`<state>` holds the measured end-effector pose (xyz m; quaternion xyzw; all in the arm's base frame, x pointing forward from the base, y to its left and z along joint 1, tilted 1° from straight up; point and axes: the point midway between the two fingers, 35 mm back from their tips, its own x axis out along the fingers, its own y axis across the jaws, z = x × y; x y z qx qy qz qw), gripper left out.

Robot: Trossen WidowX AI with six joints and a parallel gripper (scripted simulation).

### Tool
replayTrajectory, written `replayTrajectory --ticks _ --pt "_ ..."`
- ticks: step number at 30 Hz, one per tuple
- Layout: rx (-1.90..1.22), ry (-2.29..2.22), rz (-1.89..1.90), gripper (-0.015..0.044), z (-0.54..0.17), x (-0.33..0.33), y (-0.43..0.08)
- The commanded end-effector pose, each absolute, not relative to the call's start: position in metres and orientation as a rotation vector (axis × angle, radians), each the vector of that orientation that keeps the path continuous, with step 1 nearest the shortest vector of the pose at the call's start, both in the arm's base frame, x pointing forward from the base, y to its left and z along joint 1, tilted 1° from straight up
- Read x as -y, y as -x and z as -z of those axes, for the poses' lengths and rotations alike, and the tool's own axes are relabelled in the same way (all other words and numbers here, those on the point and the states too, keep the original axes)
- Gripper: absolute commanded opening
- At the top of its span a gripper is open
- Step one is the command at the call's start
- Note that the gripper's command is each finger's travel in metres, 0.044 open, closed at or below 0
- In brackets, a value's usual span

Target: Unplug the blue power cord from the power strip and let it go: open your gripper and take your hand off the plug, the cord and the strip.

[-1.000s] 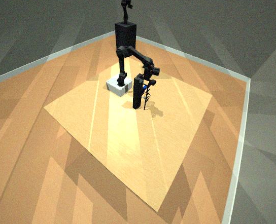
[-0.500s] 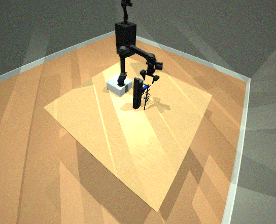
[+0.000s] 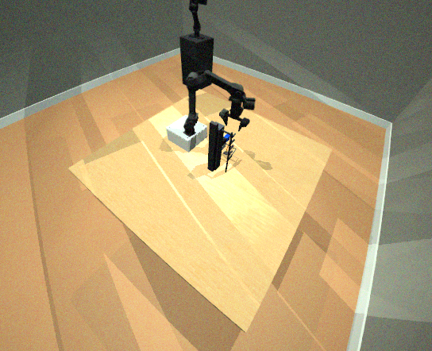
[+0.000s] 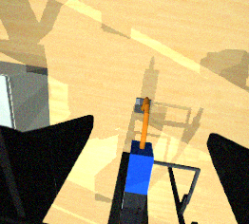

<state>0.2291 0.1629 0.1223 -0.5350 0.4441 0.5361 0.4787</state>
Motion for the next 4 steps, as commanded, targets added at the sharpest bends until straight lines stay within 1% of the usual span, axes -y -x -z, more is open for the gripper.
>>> replayTrajectory --ticks 1,4 --pt "-1.092 1.301 -1.308 0.0440 -0.1213 -0.1630 -0.2289" --pt "-1.092 1.301 -1.308 0.0440 -0.1213 -0.1630 -0.2289"
